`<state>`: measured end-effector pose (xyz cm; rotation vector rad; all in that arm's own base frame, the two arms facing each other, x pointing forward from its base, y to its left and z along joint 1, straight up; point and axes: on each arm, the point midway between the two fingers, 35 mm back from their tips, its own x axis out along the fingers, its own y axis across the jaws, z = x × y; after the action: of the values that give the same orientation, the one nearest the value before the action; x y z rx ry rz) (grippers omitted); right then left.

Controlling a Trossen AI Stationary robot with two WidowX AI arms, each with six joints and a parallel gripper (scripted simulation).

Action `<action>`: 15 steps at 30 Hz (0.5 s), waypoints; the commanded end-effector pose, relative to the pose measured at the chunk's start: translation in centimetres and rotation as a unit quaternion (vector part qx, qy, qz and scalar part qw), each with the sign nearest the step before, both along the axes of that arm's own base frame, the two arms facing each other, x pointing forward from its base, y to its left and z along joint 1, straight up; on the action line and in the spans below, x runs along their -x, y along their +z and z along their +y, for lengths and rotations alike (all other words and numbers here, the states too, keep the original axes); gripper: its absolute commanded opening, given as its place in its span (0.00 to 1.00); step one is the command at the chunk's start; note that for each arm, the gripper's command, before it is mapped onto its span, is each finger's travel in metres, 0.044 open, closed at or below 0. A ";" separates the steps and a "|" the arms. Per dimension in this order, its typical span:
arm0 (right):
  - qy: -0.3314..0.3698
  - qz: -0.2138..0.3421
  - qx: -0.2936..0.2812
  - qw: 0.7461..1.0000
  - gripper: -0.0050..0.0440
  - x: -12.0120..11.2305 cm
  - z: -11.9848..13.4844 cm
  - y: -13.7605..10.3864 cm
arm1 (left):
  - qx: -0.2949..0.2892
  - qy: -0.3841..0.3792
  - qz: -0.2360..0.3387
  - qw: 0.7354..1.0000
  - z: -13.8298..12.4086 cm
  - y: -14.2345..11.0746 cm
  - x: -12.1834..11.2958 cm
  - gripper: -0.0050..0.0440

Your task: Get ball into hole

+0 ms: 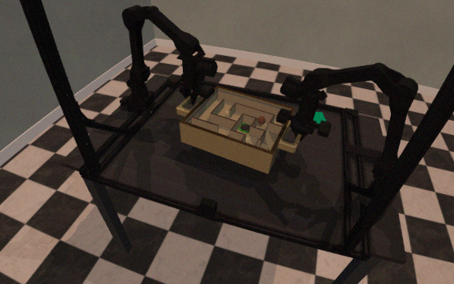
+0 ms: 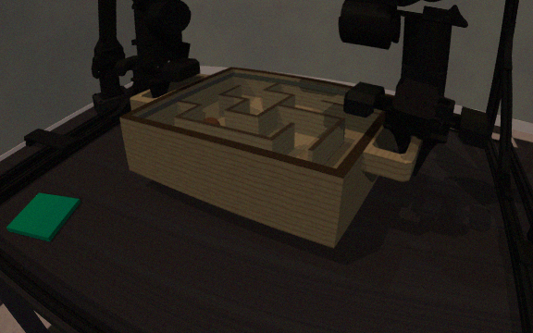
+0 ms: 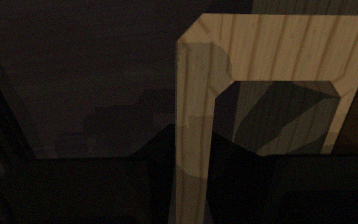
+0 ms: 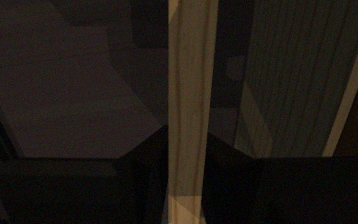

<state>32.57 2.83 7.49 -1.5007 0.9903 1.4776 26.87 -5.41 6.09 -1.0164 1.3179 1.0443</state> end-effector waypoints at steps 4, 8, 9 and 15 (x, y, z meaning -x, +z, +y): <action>0.000 -0.005 0.010 1.000 0.14 0.2 0.0 0.2 | -0.011 0.000 -0.003 1.000 -0.1 0.1 -0.2 0.14; 0.000 -0.001 0.011 1.000 0.14 0.2 0.0 0.4 | -0.009 0.000 -0.007 1.000 -0.1 -0.1 -0.1 0.14; 0.000 -0.001 0.011 1.000 0.14 0.2 0.0 0.4 | -0.009 0.000 -0.007 1.000 -0.1 -0.1 -0.1 0.14; 0.000 0.013 0.001 1.000 0.14 0.1 0.0 0.7 | 0.007 0.000 -0.012 1.000 0.1 -0.6 -0.1 0.14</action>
<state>32.17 2.80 7.89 -1.5010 1.0148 1.4866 27.22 -5.54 5.82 -1.0220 1.2984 1.0312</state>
